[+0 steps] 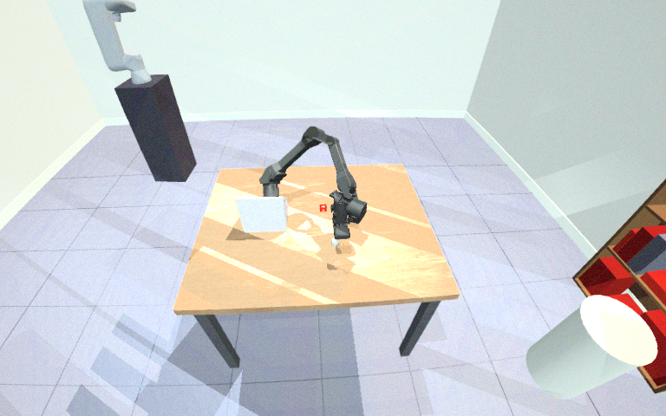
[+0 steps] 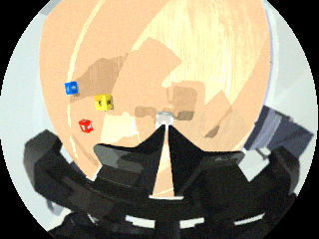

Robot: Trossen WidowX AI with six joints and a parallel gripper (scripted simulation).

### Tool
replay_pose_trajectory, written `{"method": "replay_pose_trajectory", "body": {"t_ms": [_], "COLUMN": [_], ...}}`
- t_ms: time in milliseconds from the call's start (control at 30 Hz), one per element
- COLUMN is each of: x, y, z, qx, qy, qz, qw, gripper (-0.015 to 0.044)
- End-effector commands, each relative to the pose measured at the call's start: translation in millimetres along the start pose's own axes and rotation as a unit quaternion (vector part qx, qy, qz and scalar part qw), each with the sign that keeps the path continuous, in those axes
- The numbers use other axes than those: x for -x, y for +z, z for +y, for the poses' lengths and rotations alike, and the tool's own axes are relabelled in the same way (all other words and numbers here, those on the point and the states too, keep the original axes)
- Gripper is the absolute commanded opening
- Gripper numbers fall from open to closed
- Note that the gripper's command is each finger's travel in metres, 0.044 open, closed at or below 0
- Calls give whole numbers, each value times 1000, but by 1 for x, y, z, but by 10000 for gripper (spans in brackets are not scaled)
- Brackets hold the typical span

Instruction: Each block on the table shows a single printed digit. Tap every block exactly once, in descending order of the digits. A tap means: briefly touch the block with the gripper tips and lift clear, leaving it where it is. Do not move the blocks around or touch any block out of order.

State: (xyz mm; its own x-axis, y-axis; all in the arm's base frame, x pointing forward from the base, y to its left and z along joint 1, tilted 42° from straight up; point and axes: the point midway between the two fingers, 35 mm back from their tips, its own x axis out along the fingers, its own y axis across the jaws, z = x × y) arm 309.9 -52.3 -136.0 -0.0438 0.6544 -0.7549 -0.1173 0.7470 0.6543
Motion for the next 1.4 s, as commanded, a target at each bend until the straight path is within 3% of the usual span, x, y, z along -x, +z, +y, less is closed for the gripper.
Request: {"method": "replay_pose_trajectory", "body": {"t_ms": [0, 1000, 1100, 1233, 1367], "x": [-16, -47, -20, -16, -2], "y": [-6, -6, -5, -6, 12], "z": [1, 1, 0, 1, 36], "qx": [-7, -7, -7, -7, -9], "qy": [5, 6, 5, 5, -4], "qz": [2, 2, 2, 2, 3], "qw": [1000, 1000, 1000, 1000, 1000], "gripper": [20, 20, 20, 20, 125]}}
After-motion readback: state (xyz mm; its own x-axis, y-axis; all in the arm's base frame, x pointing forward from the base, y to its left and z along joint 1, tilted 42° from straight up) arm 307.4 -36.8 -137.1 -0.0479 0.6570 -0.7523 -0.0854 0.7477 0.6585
